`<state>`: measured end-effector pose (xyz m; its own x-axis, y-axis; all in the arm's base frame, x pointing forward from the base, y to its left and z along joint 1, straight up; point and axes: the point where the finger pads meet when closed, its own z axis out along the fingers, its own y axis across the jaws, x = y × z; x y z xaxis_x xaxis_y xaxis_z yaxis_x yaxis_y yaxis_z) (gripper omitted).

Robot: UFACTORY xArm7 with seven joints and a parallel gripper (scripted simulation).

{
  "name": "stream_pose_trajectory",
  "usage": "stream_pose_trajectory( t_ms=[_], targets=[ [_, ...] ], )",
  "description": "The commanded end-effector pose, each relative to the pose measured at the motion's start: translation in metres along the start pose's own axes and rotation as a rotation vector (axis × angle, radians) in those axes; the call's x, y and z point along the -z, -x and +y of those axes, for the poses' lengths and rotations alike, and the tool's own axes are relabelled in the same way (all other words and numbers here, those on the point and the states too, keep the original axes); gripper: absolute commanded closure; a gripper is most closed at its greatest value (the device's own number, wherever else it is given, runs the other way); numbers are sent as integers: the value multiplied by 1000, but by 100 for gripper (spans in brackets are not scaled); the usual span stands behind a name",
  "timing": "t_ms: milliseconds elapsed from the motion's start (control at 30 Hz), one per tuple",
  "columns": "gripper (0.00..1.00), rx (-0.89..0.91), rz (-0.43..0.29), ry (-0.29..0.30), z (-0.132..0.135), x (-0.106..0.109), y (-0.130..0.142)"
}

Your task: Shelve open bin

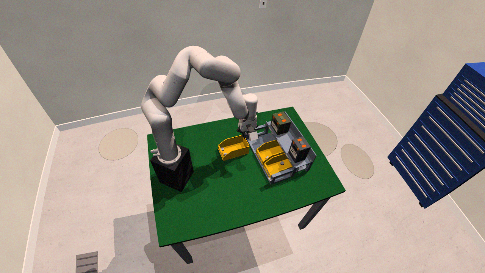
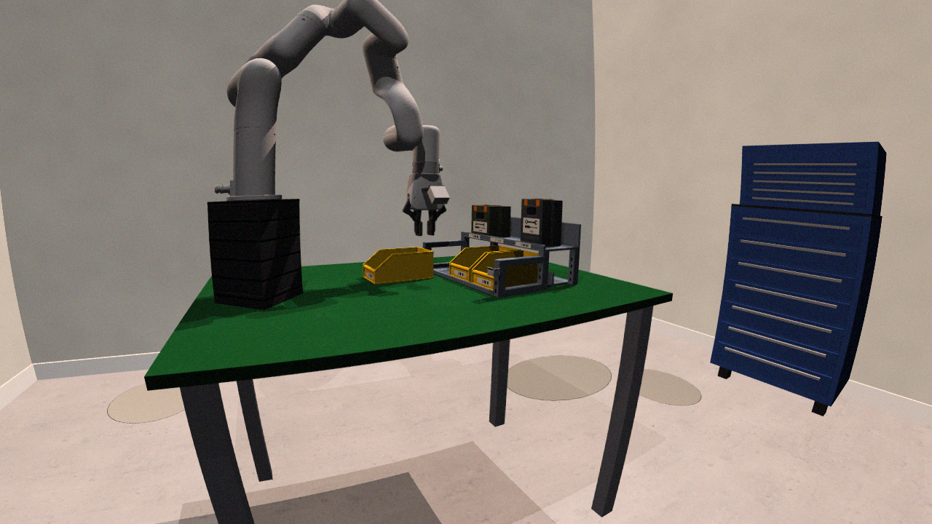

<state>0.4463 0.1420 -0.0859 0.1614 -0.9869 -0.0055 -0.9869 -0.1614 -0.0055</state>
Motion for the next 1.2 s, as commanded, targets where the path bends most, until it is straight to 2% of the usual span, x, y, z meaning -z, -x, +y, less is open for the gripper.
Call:
stream_pose_trajectory(
  t_ms=[0,233,633,800,1167],
  targets=[
    [67,0,-1,-4,-2,1,0],
    [67,0,-1,-4,-2,-9,0],
    [67,0,-1,-4,-2,-9,0],
    [67,0,-1,-4,-2,-19,0],
    [67,0,-1,-4,-2,-19,0]
  ],
)
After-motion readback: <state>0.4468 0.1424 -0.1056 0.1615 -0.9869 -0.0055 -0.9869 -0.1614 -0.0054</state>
